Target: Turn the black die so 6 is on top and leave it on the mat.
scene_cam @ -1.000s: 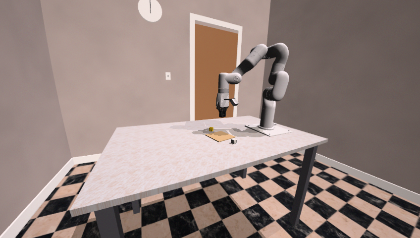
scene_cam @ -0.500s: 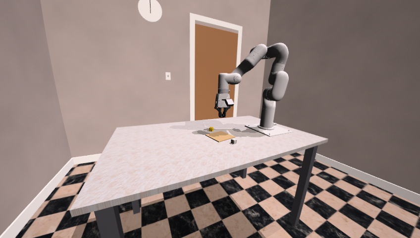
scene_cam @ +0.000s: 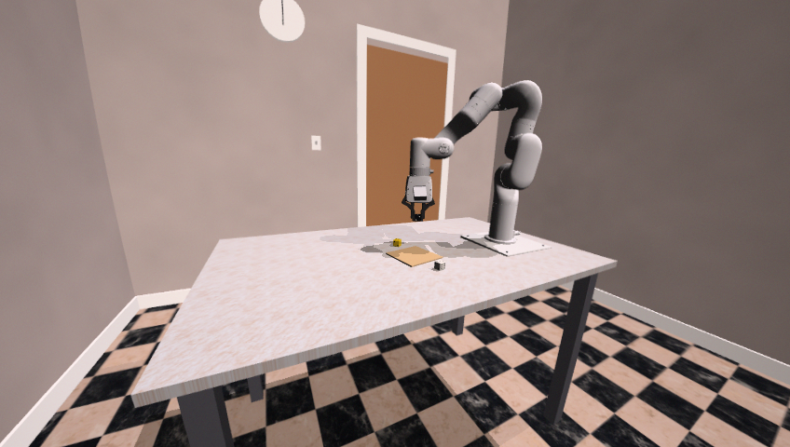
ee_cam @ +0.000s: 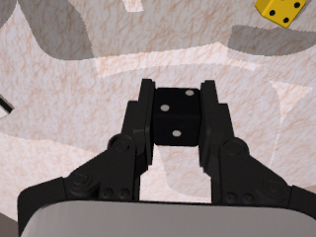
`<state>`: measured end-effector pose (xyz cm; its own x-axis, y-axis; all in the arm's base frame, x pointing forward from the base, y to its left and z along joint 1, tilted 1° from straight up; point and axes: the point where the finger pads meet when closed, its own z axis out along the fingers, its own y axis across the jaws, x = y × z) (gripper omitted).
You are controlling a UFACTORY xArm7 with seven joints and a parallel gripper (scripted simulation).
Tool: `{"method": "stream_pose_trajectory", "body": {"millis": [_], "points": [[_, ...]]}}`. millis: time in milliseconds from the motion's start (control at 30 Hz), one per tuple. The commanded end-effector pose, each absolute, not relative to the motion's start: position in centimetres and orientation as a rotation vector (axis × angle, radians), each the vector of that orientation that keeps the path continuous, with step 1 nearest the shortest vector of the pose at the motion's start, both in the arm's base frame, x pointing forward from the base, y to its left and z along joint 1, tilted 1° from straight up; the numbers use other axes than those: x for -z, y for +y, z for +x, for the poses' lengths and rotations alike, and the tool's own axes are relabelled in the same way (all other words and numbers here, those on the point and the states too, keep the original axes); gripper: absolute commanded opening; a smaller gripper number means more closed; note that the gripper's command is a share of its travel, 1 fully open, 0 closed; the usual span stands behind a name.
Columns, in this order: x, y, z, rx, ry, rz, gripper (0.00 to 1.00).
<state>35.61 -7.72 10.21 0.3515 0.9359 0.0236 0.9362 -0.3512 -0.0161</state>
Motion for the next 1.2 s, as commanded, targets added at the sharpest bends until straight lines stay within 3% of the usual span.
{"method": "stream_pose_trajectory", "body": {"millis": [0,1167], "points": [[-10.29,-7.74,35.8,0.0,-1.624,-2.671,0.21],[-9.89,-7.64,36.14,-0.009,-0.482,-3.087,0.21]]}}
